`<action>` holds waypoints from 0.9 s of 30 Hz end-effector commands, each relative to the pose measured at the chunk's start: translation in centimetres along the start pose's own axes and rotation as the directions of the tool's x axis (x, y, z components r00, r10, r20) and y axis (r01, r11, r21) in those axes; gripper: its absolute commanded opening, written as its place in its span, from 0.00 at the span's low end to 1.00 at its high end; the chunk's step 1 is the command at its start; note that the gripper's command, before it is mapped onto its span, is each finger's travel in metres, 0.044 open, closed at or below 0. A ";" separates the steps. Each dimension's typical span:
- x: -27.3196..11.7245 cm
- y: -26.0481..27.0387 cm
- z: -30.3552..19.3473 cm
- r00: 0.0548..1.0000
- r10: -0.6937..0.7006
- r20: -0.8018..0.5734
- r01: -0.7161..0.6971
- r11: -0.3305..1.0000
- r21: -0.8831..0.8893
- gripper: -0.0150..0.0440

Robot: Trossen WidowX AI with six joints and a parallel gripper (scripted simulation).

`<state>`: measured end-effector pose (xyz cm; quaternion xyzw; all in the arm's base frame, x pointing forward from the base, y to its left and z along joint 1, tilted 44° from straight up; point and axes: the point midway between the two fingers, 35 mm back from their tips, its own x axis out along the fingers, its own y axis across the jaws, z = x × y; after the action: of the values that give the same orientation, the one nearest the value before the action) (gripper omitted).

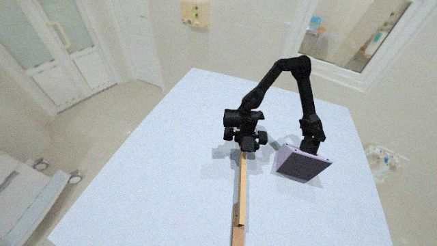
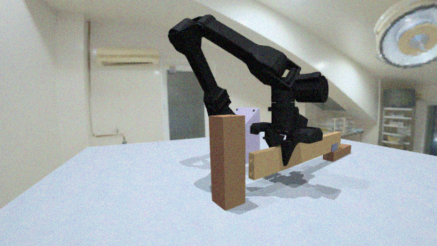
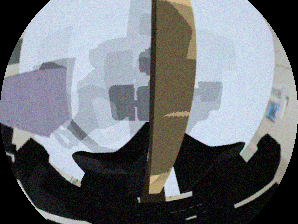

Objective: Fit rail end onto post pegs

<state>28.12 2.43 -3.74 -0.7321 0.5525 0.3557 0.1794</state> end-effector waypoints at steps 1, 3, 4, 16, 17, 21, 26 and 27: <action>-0.1 0.0 -0.2 1.000 -0.003 0.000 0.003 1.000 -0.002 0.25; -0.2 0.0 -0.3 1.000 -0.003 0.000 0.003 1.000 -0.002 0.25; -0.2 0.0 -0.3 1.000 -0.003 0.000 0.003 1.000 -0.002 0.25; -0.2 0.0 -0.7 1.000 -0.003 0.000 0.003 1.000 -0.002 0.25; -0.2 0.0 -0.7 1.000 -0.003 0.000 0.003 1.000 -0.002 0.25; -0.2 0.0 -0.8 1.000 -0.003 0.000 0.003 1.000 -0.002 0.25; -0.2 0.0 -1.0 1.000 -0.003 0.000 0.003 1.000 -0.002 0.25; -0.1 0.0 -1.0 1.000 -0.003 0.000 0.003 1.000 -0.002 0.25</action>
<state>28.39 1.94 -3.09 -0.7324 0.5527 0.3547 0.1797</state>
